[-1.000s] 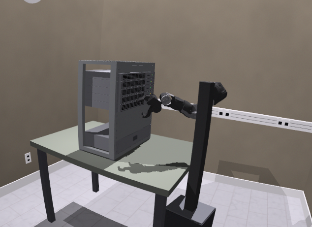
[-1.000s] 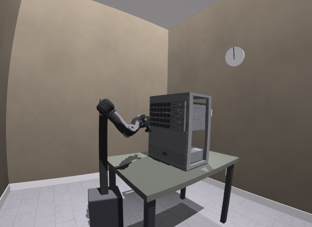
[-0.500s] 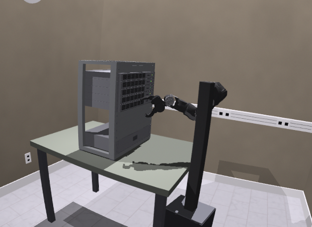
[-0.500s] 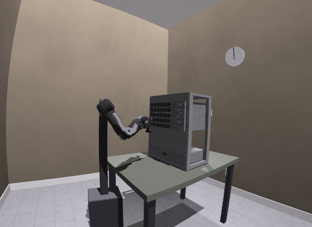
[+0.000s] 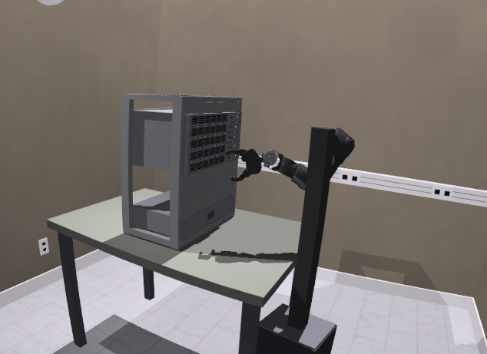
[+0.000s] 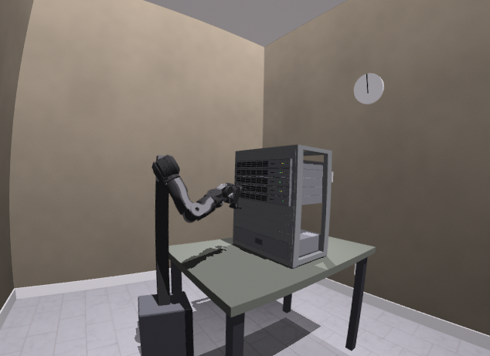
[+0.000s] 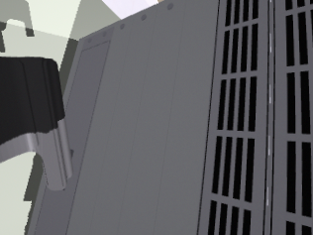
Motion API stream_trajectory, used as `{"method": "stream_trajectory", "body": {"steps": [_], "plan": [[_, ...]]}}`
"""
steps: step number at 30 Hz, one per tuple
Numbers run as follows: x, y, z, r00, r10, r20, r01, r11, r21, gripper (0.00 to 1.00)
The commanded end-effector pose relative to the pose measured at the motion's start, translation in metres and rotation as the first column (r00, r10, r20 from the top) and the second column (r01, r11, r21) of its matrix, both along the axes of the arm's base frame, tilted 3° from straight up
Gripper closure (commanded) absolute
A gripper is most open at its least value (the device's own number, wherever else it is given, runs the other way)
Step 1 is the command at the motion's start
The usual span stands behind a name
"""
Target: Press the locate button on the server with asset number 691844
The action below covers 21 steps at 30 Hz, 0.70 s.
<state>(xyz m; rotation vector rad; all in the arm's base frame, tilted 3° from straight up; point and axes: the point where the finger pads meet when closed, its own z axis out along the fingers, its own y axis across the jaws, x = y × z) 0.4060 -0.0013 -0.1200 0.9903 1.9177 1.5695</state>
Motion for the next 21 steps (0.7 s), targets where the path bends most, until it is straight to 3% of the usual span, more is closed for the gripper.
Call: {"method": "stream_trajectory", "body": {"steps": [1, 21], "plan": [[-0.001, -0.002, 0.003, 1.0, 0.0, 0.002, 0.0, 1.0, 0.027, 0.4], [-0.001, -0.034, 0.004, 0.997, -0.06, -0.058, 0.07, 0.978, 0.196, 0.4]]}}
